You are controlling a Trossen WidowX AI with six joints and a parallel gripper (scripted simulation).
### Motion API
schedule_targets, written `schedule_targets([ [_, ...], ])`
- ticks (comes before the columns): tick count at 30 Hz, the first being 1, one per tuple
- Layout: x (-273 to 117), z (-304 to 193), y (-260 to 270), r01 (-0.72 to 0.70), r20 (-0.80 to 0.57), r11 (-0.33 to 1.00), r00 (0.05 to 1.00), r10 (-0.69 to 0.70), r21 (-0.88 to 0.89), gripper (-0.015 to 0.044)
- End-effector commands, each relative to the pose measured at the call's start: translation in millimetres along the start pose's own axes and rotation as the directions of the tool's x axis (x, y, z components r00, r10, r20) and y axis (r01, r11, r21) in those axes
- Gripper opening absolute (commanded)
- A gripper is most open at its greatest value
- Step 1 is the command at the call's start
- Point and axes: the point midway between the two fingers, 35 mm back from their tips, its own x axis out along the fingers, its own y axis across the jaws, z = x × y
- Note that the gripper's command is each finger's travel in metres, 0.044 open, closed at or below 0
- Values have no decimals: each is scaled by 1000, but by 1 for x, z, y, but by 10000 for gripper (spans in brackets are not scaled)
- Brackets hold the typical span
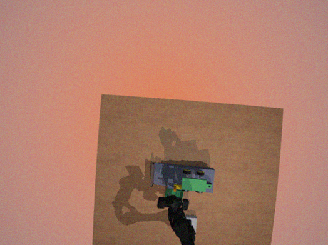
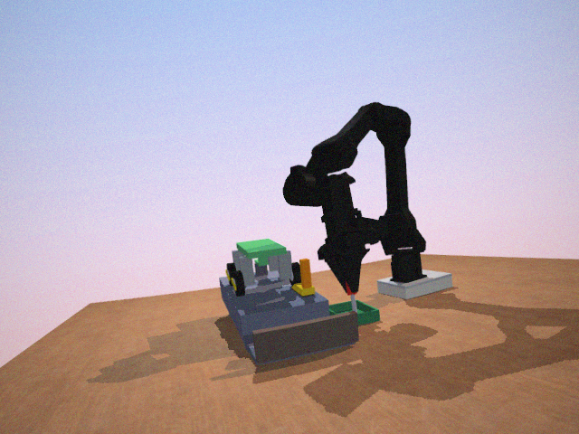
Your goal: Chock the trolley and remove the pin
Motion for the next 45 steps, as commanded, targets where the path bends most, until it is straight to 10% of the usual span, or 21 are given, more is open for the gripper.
schedule_targets([
  [1,1,0,3,1,6,1000,1000,-1,0,190],
  [45,11,-1,29,-1,6,1000,1000,1,0,190],
])
